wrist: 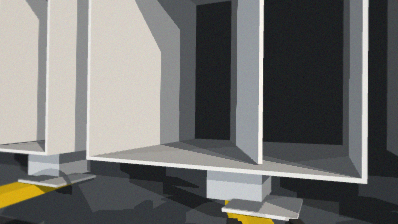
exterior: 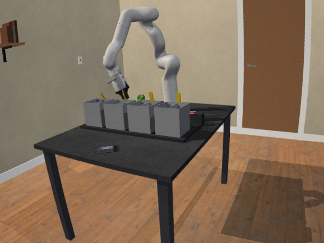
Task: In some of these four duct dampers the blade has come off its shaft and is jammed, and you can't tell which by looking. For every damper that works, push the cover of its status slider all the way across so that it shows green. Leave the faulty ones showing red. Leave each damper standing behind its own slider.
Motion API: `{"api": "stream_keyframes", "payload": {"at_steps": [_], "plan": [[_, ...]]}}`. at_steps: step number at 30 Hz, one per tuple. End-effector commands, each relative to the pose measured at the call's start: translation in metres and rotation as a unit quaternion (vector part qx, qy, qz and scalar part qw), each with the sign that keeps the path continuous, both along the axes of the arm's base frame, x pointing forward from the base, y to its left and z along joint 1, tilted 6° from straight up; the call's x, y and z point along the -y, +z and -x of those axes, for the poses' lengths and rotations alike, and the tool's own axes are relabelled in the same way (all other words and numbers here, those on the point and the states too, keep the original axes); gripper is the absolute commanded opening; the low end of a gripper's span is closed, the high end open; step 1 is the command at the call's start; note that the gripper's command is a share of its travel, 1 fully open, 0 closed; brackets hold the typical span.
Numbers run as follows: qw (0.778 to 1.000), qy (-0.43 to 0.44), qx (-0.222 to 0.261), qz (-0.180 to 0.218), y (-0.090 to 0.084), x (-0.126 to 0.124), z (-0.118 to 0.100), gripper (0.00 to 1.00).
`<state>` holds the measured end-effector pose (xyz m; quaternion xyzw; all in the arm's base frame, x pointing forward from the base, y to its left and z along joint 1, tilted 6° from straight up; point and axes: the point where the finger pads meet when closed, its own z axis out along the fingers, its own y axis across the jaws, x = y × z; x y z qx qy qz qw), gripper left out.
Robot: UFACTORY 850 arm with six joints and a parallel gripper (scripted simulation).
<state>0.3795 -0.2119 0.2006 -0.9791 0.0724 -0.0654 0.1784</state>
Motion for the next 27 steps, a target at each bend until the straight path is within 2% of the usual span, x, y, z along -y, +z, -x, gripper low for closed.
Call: {"api": "stream_keyframes", "payload": {"at_steps": [1, 18, 27], "plan": [[1.000, 0.003, 0.005, -0.023, -0.001, 0.005, 0.000, 0.19], [0.996, 0.010, 0.016, -0.090, -0.008, 0.017, 0.001, 0.19], [0.994, 0.012, 0.019, -0.109, -0.010, 0.020, 0.002, 0.19]]}}
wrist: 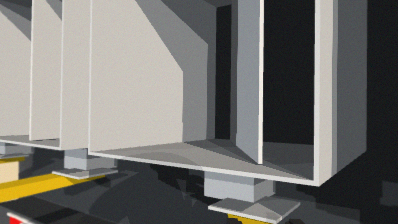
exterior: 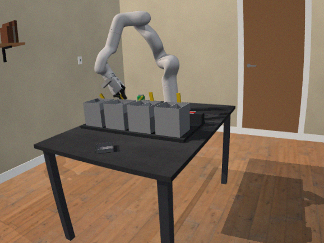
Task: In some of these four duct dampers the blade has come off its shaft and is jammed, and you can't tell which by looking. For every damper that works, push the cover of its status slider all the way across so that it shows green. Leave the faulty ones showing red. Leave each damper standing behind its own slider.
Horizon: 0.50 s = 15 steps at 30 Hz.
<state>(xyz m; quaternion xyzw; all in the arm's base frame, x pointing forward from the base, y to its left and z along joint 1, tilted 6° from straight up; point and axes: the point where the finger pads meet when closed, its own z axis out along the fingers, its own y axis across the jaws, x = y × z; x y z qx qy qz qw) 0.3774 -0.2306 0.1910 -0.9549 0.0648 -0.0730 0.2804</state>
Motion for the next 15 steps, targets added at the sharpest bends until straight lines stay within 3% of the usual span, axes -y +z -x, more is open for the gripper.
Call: {"api": "stream_keyframes", "payload": {"at_steps": [1, 15], "plan": [[1.000, 0.001, 0.002, -0.008, -0.0005, 0.0018, -0.0003, 0.19], [1.000, 0.003, 0.004, -0.023, -0.0022, 0.0043, 0.0000, 0.19]]}}
